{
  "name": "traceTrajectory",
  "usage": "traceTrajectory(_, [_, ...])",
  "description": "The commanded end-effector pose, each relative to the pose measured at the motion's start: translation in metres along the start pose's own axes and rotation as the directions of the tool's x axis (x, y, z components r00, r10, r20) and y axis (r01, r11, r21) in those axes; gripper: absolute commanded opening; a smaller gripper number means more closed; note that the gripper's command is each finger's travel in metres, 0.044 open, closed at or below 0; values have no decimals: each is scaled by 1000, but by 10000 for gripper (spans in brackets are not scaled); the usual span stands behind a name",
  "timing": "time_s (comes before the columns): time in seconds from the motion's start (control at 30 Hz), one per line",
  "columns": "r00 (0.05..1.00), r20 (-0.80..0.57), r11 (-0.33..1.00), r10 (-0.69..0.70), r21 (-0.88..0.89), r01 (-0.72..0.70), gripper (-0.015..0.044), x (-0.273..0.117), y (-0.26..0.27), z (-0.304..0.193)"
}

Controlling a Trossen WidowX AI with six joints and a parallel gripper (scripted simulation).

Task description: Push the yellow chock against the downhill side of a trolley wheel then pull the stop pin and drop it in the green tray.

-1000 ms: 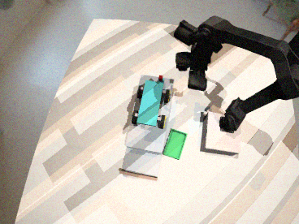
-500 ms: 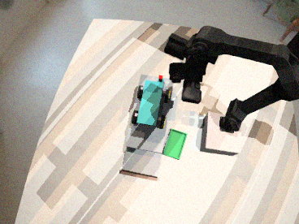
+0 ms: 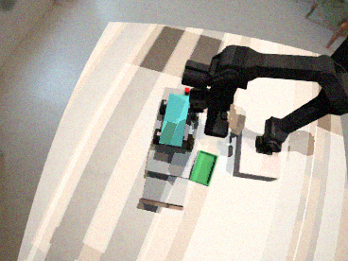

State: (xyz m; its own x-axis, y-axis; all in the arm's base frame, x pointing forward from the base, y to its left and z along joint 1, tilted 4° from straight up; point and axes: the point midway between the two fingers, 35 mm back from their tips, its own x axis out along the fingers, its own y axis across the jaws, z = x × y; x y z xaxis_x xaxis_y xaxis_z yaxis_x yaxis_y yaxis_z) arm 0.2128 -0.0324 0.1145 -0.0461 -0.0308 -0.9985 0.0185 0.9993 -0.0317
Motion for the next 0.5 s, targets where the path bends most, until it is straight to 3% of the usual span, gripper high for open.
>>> traceTrajectory(0.0, [1000,-1,1000,5,1,-5,0,2,16,3])
traceTrajectory(0.47, [1000,0,1000,10,1,-10,0,6,65,13])
